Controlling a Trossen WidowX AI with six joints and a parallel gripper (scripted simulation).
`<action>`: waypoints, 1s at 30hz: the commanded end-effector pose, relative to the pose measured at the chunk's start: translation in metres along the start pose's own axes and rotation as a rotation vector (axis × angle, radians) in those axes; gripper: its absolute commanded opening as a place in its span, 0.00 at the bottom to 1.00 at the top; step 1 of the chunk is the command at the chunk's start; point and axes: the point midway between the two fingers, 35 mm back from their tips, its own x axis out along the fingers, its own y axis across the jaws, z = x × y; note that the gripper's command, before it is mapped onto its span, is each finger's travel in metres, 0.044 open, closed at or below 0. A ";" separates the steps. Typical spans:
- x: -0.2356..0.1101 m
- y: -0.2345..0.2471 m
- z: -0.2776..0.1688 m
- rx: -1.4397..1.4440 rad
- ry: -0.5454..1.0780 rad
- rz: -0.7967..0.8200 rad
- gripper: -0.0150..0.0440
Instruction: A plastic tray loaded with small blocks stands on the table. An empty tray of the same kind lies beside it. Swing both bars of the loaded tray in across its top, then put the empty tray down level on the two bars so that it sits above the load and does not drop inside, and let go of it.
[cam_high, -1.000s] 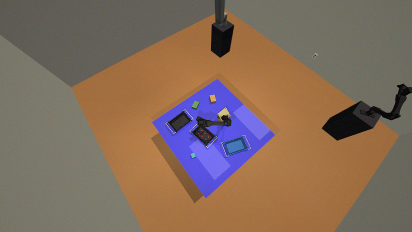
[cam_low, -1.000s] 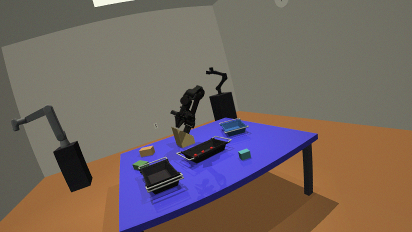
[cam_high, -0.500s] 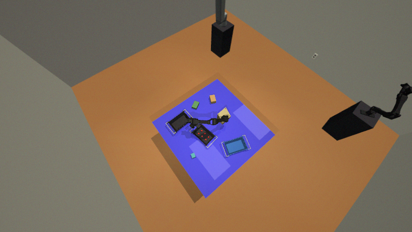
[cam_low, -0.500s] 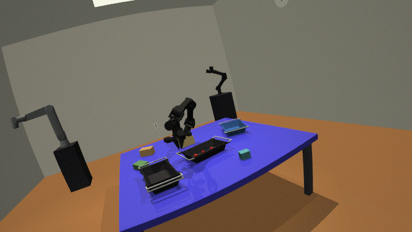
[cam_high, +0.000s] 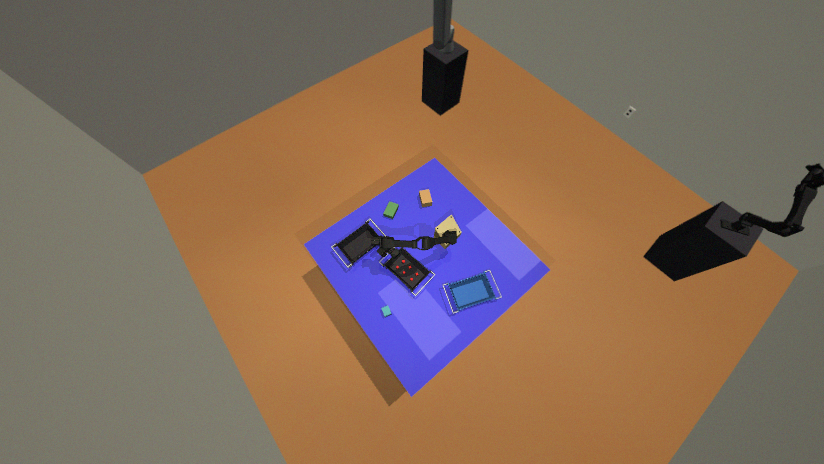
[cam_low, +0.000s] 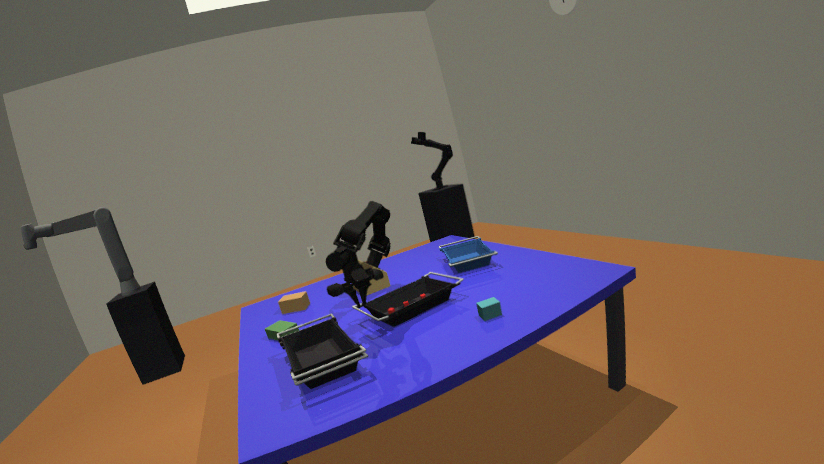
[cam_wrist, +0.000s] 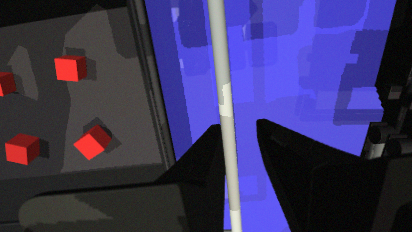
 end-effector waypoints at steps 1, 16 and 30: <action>0.022 0.003 -0.002 0.008 0.012 0.016 0.39; 0.052 0.004 -0.003 0.008 0.011 0.017 0.39; 0.020 0.027 -0.003 0.008 0.012 0.018 0.39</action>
